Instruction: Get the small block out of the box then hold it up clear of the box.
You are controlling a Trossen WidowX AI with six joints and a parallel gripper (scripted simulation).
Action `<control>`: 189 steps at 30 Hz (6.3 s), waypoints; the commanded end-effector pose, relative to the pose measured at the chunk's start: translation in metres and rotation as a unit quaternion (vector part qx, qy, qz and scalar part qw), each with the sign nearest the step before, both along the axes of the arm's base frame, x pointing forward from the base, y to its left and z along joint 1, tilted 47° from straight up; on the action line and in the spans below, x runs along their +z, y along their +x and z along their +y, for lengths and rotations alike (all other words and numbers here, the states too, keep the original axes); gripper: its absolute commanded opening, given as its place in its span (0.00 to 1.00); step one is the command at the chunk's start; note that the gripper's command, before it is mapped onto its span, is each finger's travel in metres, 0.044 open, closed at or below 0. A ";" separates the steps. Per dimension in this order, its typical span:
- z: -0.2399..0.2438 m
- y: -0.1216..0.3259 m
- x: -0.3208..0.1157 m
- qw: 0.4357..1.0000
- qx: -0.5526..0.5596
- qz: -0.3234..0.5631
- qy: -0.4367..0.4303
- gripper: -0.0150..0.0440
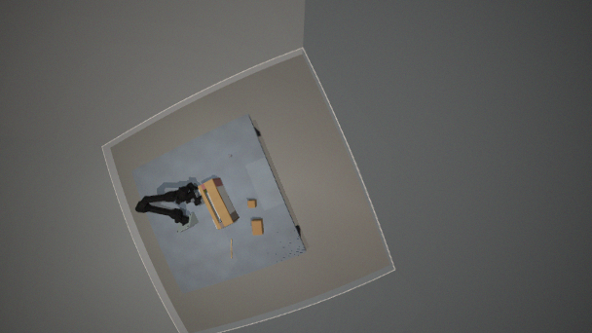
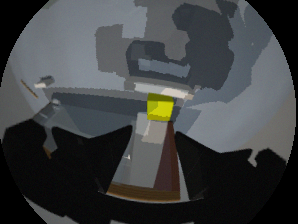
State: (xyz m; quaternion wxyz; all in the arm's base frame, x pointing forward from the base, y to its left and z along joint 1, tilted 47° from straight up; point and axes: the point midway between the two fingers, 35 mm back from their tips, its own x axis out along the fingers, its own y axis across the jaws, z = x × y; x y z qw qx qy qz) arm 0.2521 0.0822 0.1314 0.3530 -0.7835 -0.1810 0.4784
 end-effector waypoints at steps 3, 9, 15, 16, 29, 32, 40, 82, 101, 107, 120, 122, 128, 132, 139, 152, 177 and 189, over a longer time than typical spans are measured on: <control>0.007 0.000 -0.008 1.000 -0.003 0.004 0.000 0.74; 0.014 0.001 -0.014 1.000 -0.003 0.004 0.000 0.74; 0.022 0.000 -0.019 1.000 -0.003 0.003 0.001 0.74; 0.023 0.000 -0.020 1.000 -0.003 0.003 0.001 0.74; 0.033 -0.001 -0.027 1.000 -0.004 0.002 0.004 0.56; 0.033 -0.001 -0.027 1.000 -0.004 0.002 0.004 0.43; 0.027 0.000 -0.022 1.000 -0.004 0.005 0.002 0.25; -0.032 -0.009 0.013 0.865 -0.302 0.328 0.230 0.25; -0.047 -0.012 0.013 0.595 -0.488 0.524 0.364 0.25; -0.052 -0.013 0.013 0.487 -0.532 0.570 0.395 0.25; -0.062 -0.016 0.015 0.226 -0.594 0.636 0.437 0.25; -0.063 -0.016 0.016 0.183 -0.600 0.643 0.440 0.25; -0.068 -0.017 0.017 0.055 -0.609 0.654 0.445 0.25; -0.071 -0.018 0.018 -0.032 -0.610 0.656 0.444 0.25; -0.076 -0.019 0.020 -0.182 -0.599 0.649 0.433 0.25; -0.086 -0.021 0.025 -0.447 -0.543 0.599 0.383 0.25; -0.106 -0.023 0.036 -0.842 -0.323 0.389 0.189 0.25; -0.117 -0.024 0.041 -0.949 -0.182 0.250 0.062 0.25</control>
